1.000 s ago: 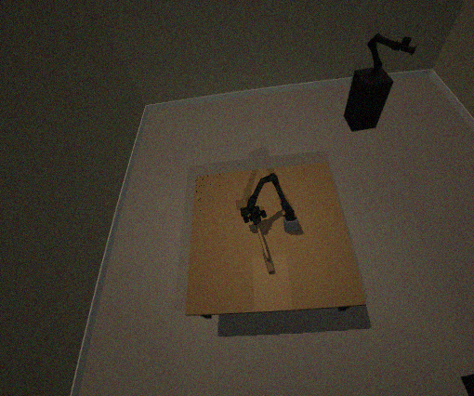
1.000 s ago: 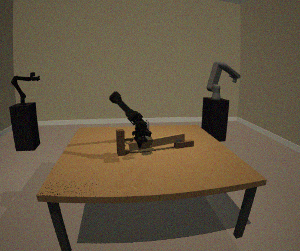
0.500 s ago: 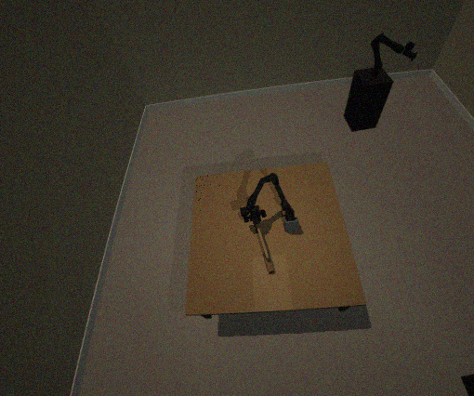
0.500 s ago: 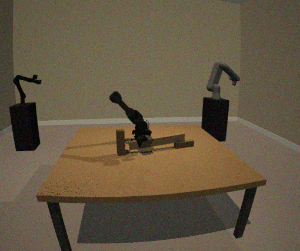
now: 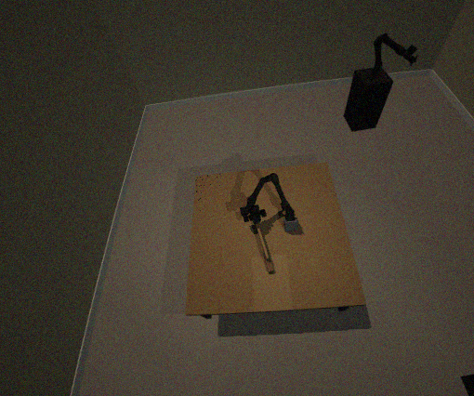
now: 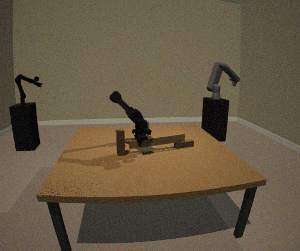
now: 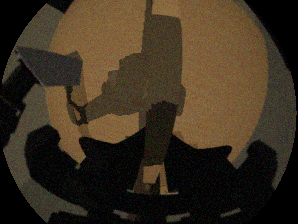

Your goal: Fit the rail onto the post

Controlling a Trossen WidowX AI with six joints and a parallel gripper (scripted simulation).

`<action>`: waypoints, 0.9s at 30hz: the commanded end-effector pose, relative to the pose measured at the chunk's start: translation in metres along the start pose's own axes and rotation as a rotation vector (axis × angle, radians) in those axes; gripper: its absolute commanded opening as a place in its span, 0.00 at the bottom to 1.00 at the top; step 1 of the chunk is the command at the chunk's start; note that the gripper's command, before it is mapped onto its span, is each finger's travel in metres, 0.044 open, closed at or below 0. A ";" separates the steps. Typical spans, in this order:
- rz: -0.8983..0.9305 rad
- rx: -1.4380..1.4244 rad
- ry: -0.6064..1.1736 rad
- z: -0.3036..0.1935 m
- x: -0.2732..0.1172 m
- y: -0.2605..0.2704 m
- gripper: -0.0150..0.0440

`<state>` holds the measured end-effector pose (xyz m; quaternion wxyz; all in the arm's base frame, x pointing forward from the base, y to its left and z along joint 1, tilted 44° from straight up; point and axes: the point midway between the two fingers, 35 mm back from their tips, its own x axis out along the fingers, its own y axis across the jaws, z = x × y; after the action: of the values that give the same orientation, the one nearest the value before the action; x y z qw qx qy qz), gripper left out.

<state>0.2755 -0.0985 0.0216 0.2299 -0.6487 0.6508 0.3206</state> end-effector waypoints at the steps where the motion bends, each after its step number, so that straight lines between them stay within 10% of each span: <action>1: -0.014 0.002 -0.012 0.001 -0.007 -0.003 0.25; 27: -0.014 0.002 -0.012 0.001 -0.014 -0.003 0.25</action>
<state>0.2765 -0.0904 0.0303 0.2301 -0.6495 0.6502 0.3201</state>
